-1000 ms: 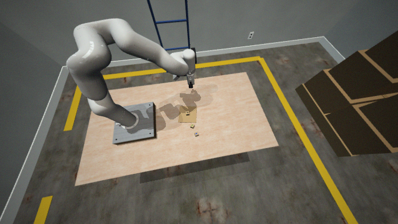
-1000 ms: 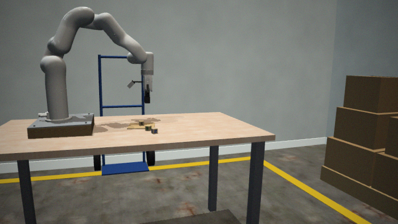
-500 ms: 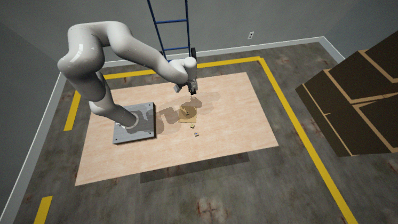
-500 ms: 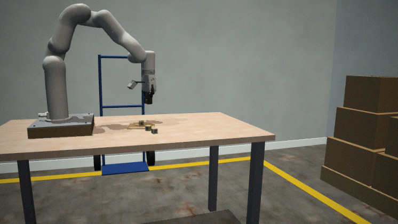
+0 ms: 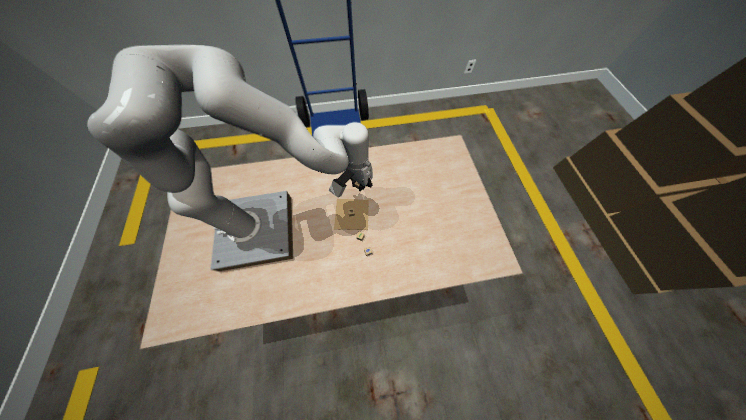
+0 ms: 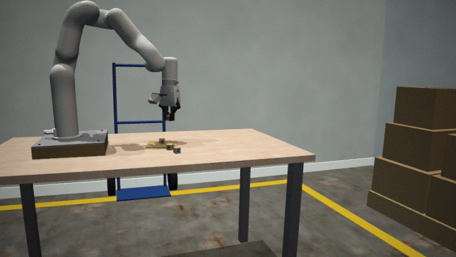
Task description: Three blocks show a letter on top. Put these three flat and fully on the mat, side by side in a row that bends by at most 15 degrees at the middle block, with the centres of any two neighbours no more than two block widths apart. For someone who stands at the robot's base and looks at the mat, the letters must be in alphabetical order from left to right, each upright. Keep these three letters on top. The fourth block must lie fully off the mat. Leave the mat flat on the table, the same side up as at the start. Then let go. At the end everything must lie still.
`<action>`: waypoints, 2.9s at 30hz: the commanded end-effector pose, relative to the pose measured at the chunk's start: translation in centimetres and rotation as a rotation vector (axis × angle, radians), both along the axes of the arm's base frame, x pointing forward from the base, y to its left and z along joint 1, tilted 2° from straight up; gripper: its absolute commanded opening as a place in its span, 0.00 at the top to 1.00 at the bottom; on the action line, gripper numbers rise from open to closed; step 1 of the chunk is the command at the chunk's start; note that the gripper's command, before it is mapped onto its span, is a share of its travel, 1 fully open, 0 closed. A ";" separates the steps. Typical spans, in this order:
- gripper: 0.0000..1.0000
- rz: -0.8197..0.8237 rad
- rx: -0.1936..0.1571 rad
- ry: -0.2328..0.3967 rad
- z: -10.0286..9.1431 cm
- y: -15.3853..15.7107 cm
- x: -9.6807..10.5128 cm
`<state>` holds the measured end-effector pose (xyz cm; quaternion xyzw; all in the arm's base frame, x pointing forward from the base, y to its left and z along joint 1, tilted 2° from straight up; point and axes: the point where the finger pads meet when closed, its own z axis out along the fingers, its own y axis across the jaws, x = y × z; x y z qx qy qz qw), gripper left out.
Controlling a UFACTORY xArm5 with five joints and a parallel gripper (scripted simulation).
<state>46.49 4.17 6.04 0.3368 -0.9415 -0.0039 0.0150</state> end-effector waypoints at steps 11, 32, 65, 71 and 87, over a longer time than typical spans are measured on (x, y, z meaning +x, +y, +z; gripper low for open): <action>0.79 0.429 0.015 -0.008 0.3 -5.6 -2.3; 0.79 0.823 0.026 -0.010 0.3 -10.3 -5.2; 0.79 0.826 0.026 -0.011 -3.9 -10.4 -5.3; 0.79 0.826 0.026 -0.011 -6.8 -10.5 -5.4; 0.79 0.826 0.026 -0.011 -9.2 -10.6 -5.4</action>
